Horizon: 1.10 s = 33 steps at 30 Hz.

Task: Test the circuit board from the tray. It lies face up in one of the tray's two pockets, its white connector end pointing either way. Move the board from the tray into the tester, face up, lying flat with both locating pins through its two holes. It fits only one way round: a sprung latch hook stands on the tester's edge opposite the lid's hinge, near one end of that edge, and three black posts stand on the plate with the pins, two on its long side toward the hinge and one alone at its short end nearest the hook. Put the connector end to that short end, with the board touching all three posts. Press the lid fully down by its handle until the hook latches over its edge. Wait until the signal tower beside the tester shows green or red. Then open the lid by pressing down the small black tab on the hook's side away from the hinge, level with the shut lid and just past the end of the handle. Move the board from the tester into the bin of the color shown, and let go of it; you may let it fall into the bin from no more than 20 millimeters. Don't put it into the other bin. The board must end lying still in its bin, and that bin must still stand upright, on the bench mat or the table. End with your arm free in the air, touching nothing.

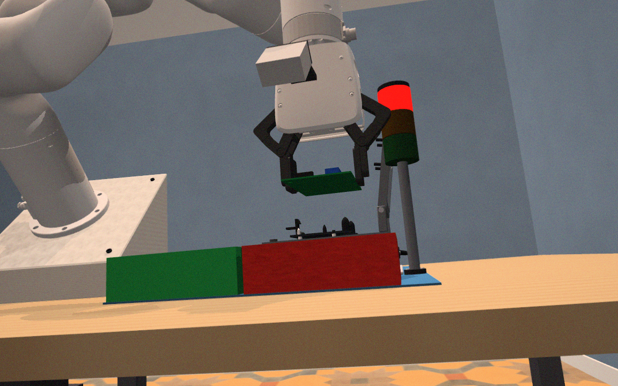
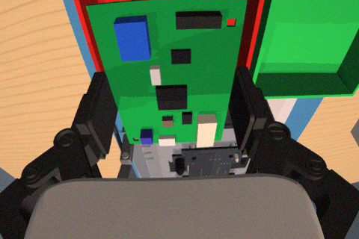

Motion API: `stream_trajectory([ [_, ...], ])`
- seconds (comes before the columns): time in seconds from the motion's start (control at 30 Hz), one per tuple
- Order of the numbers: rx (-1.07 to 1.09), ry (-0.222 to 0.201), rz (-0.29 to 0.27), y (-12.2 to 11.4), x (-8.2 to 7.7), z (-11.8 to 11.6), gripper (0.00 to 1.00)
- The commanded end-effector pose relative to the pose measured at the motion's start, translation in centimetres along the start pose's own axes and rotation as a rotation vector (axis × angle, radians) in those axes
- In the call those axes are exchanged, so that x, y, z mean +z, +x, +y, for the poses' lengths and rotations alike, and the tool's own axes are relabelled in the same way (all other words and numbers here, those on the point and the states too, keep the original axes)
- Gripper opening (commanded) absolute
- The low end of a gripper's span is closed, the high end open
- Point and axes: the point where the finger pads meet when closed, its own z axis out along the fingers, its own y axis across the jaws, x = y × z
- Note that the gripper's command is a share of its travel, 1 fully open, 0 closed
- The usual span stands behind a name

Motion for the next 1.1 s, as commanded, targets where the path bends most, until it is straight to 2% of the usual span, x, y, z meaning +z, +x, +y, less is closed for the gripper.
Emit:
stream_trajectory([
  [0.0,0.0,0.004,-0.001,0.0,-0.1,-0.1,0.79],
  [0.43,0.0,0.004,-0.001,0.0,0.8,-0.1,0.79],
  [1.07,0.0,0.004,-0.001,0.1,5.6,-0.2,0.79],
])
